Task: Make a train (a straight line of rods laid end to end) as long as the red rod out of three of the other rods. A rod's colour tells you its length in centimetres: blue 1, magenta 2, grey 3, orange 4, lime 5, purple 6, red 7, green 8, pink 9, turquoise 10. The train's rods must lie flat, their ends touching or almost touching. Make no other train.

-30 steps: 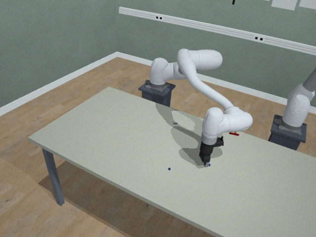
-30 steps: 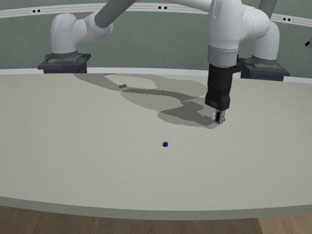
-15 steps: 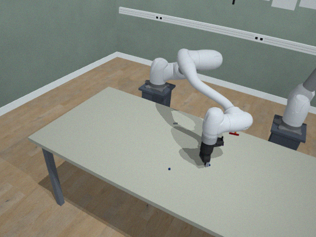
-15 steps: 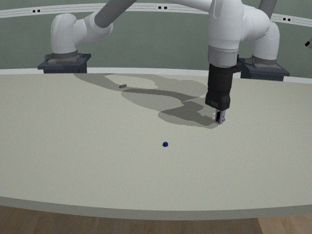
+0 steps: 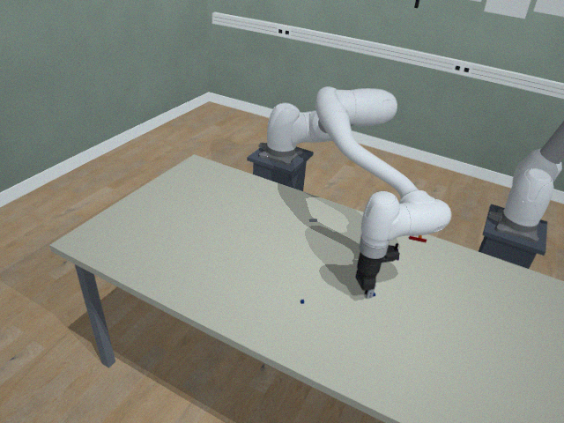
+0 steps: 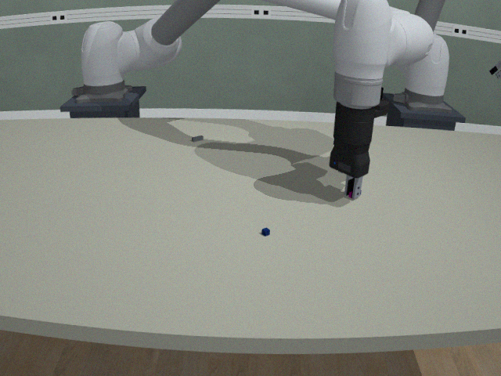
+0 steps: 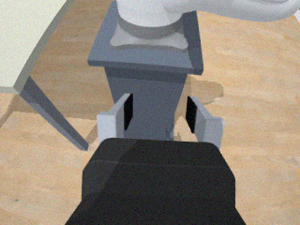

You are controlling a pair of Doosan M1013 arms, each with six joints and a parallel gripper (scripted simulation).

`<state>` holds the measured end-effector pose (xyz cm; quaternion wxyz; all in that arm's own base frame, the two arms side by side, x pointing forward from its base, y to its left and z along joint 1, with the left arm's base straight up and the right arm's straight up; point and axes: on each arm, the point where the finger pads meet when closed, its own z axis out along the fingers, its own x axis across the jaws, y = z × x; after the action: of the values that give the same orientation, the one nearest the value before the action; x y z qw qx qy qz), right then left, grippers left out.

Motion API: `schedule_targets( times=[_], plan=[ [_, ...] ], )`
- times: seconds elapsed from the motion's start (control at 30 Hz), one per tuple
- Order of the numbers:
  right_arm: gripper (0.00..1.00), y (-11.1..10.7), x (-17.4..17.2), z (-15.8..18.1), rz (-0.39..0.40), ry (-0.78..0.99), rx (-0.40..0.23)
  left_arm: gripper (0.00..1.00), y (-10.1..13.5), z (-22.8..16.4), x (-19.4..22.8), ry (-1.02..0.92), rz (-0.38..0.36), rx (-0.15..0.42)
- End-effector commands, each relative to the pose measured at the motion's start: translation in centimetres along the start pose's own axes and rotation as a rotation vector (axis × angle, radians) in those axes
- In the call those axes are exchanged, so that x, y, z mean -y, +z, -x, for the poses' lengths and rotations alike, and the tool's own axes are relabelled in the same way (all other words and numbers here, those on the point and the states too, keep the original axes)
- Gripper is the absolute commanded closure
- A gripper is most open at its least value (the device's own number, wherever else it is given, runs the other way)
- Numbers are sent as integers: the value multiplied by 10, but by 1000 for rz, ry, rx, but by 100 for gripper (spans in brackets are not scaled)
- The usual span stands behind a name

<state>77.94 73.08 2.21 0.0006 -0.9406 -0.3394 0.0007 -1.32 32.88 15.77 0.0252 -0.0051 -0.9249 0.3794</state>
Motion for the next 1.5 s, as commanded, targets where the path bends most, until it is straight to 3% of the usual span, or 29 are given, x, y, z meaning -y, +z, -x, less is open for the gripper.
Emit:
schedule_targets(
  times=[0.0,0.17,0.2,0.63,0.9,1.3,1.47],
  plan=[
    [58,0,1,-1,4,1,-4,0,2,0,4,1,-6,7],
    [52,0,1,-1,4,1,-4,0,2,0,4,1,-6,7],
    [46,0,1,-1,4,1,-4,0,2,0,4,1,-6,7],
    [46,-2,1,-1,4,1,-4,0,2,0,4,1,-6,7],
    [46,-22,1,-1,4,1,-5,0,2,0,4,1,-6,7],
    [46,-82,1,-1,4,2,-5,0,2,0,4,1,-6,7],
    [46,-91,1,-1,4,2,-5,0,2,0,4,1,-6,7]
  ],
)
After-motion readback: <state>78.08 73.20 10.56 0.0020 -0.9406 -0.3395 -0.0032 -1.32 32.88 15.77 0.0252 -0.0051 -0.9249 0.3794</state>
